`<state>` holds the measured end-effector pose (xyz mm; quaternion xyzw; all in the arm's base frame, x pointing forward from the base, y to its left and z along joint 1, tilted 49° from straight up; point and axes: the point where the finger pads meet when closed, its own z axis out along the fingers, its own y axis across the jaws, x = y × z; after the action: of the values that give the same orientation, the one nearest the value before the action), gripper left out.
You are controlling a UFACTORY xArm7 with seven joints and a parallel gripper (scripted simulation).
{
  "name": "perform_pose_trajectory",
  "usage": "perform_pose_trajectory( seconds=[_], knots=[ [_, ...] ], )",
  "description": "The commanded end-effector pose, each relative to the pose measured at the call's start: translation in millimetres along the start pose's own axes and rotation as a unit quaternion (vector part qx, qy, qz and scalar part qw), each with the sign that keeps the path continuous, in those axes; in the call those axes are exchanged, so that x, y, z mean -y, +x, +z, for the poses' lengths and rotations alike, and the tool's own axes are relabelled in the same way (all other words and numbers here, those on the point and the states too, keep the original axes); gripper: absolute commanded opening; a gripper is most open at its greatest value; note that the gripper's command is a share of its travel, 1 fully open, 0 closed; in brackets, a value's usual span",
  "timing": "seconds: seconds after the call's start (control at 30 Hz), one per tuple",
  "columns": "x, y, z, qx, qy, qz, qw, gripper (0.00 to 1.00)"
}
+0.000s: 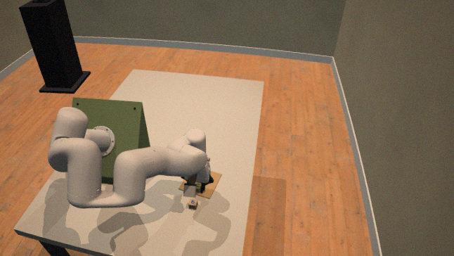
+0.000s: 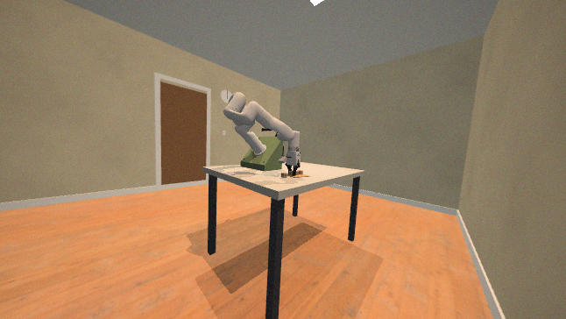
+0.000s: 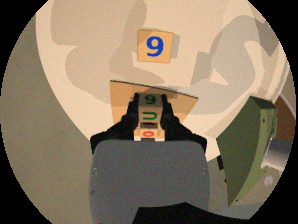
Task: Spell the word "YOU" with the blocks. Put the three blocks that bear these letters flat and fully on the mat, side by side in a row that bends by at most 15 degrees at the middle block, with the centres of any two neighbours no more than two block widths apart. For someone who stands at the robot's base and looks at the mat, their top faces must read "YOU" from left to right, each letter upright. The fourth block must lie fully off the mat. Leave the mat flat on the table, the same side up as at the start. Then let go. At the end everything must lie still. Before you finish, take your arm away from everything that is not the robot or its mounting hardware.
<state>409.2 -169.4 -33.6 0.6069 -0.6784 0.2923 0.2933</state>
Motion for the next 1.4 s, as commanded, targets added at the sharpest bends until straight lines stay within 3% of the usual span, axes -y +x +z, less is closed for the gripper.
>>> perform_pose_trajectory(
  seconds=[0.0,0.77,1.27,1.37],
  knots=[
    [1.4,-0.9,-1.8,0.001,0.002,0.0,1.0,0.27],
    [1.4,-0.9,-1.8,0.001,0.002,0.0,1.0,0.27],
    [1.4,-0.9,-1.8,0.001,0.002,0.0,1.0,0.47],
    [1.4,-0.9,-1.8,0.001,0.002,0.0,1.0,0.47]
  ],
)
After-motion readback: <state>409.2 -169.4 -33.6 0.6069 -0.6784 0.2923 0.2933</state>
